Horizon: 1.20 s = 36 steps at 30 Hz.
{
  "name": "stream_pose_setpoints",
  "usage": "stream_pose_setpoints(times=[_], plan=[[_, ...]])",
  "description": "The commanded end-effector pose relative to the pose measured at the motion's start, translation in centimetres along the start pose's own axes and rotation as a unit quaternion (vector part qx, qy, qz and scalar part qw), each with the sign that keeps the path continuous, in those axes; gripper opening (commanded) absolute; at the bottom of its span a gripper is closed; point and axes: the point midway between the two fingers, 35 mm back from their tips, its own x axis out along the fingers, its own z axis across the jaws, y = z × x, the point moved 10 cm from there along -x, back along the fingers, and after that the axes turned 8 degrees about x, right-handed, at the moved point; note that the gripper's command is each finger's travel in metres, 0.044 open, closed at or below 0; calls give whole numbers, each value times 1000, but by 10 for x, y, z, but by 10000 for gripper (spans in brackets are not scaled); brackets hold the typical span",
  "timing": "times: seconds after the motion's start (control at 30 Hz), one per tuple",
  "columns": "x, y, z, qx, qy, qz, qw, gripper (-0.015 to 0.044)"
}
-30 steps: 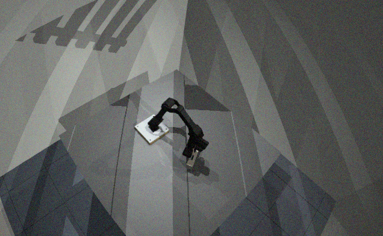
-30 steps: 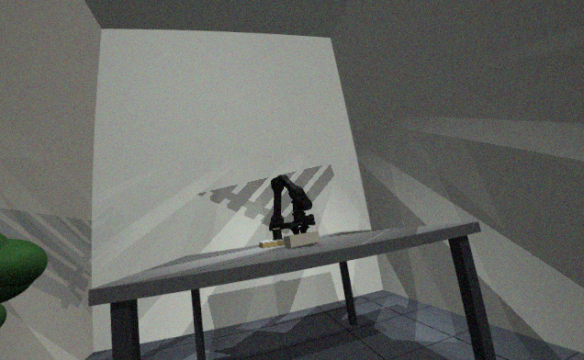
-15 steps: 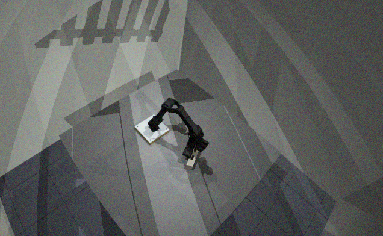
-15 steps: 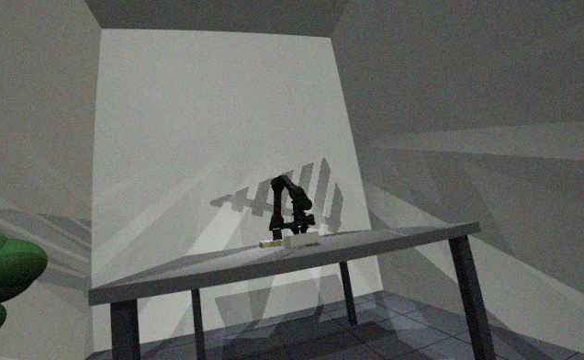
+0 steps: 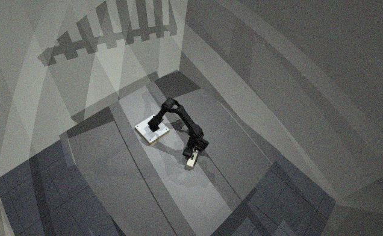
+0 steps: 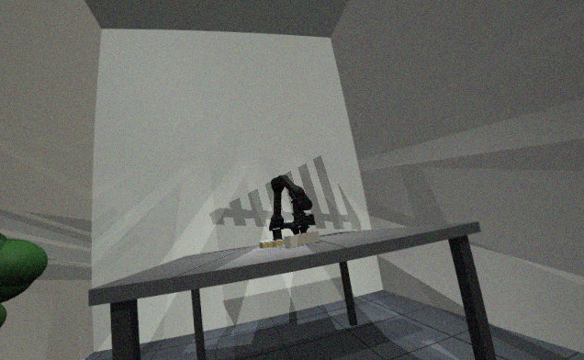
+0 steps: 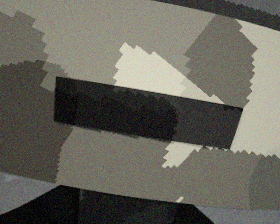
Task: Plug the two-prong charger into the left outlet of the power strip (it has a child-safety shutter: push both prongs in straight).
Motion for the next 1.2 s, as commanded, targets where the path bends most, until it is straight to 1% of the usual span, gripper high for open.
stream_pose_setpoints(times=[0.0, 0.5, 1.17], plan=[[0, 0, 0, 0, 0, -1, 1000, 53], [0, 0, 0, 0, 0, -1, 1000, 440], [0, 6, -1, -1, -1, -6, 1000, 440]])
